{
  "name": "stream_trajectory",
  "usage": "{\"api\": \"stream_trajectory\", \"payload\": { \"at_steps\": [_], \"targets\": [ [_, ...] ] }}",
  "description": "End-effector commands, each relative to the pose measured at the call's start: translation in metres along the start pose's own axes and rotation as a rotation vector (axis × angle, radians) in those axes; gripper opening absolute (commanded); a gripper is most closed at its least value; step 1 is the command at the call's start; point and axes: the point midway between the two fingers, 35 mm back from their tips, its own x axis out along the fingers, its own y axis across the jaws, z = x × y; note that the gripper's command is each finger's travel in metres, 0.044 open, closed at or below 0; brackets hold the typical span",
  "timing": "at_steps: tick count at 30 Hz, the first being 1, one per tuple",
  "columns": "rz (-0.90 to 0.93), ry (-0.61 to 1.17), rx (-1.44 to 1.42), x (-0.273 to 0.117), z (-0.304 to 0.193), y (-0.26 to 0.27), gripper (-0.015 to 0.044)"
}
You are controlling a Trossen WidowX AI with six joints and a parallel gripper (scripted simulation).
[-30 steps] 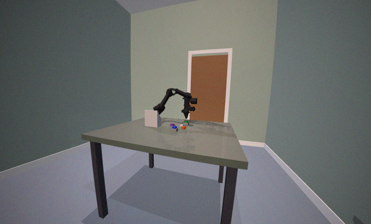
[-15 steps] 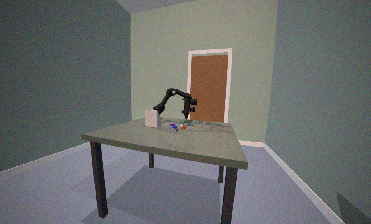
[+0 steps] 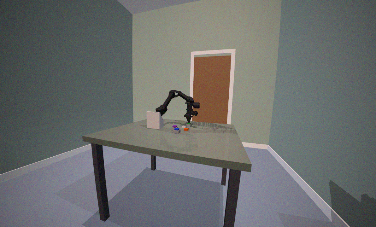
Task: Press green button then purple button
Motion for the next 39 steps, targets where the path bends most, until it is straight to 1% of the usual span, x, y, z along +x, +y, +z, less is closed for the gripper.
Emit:
{"api": "stream_trajectory", "payload": {
  "at_steps": [1, 17, 18, 21, 25, 30, 33, 35, 39],
  "targets": [
    [0.003, 0.005, 0.009, 0.003, -0.002, -0.001, 0.002],
    [0.003, 0.005, 0.009, 0.003, -0.002, -0.001, 0.002],
    [0.0, 0.002, 0.003, 0.0, -0.001, -0.001, 0.002],
    [0.001, 0.005, 0.009, -0.027, -0.002, -0.002, 0.002],
    [0.001, 0.006, 0.01, -0.032, -0.002, -0.002, 0.002],
    [-0.002, 0.007, 0.011, -0.088, -0.001, -0.002, 0.002],
    [-0.001, 0.007, 0.011, -0.091, -0.001, -0.002, 0.002],
    [-0.01, 0.004, 0.013, -0.092, -0.002, -0.016, 0.002],
    [-0.04, -0.001, 0.02, -0.097, -0.018, -0.094, 0.002]
  ]
}}
